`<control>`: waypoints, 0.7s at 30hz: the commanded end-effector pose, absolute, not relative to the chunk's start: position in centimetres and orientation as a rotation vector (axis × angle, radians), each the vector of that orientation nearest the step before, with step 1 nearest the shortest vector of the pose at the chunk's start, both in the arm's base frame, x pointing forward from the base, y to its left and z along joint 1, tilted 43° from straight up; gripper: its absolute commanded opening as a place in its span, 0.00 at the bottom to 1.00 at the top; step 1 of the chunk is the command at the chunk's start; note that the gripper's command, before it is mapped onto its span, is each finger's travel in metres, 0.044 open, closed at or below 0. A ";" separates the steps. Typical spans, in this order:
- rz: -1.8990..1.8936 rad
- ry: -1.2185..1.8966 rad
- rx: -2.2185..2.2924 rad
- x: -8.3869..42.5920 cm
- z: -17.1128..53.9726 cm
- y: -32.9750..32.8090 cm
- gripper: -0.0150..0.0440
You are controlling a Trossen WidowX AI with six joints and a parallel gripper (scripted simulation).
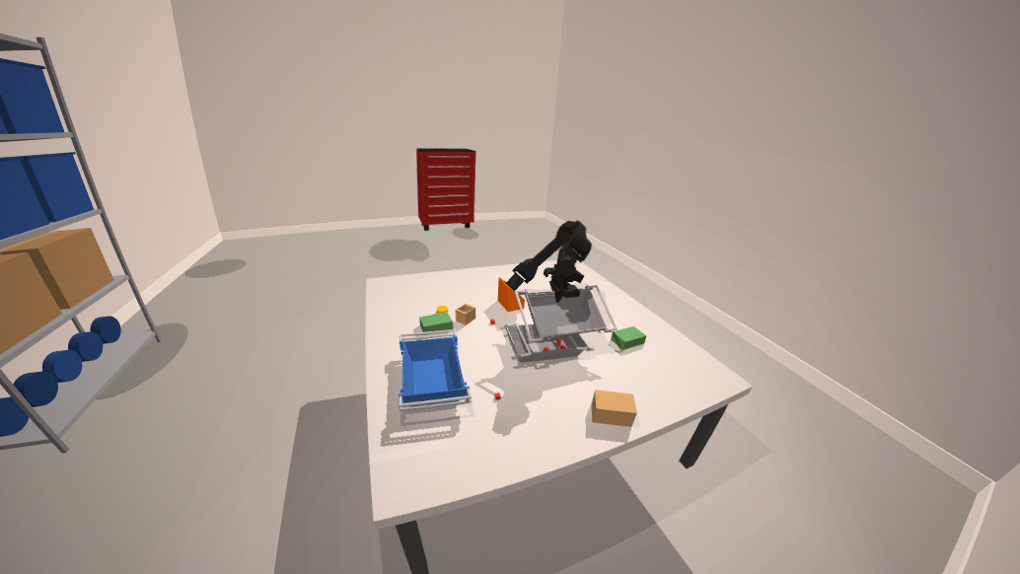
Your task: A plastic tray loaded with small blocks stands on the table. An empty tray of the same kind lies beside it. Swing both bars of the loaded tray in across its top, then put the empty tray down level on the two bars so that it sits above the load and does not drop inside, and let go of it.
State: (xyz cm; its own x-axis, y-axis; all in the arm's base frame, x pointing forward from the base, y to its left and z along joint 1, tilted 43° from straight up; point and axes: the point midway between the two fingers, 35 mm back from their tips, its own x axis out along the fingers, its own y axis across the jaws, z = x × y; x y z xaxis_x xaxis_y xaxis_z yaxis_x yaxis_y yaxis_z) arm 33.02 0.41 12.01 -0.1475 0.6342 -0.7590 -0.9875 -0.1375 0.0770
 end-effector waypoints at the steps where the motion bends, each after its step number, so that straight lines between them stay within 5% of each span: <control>1: 1.573 0.710 -0.645 33.7 11.2 -2.0 0.25; 21: 1.547 0.734 -0.580 33.8 9.6 -4.2 0.25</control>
State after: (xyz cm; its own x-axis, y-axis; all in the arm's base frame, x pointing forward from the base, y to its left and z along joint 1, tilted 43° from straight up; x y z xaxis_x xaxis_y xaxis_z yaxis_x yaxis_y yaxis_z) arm 33.57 -3.63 9.19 -0.1339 0.6700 -0.7302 -0.9891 -0.0449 0.1402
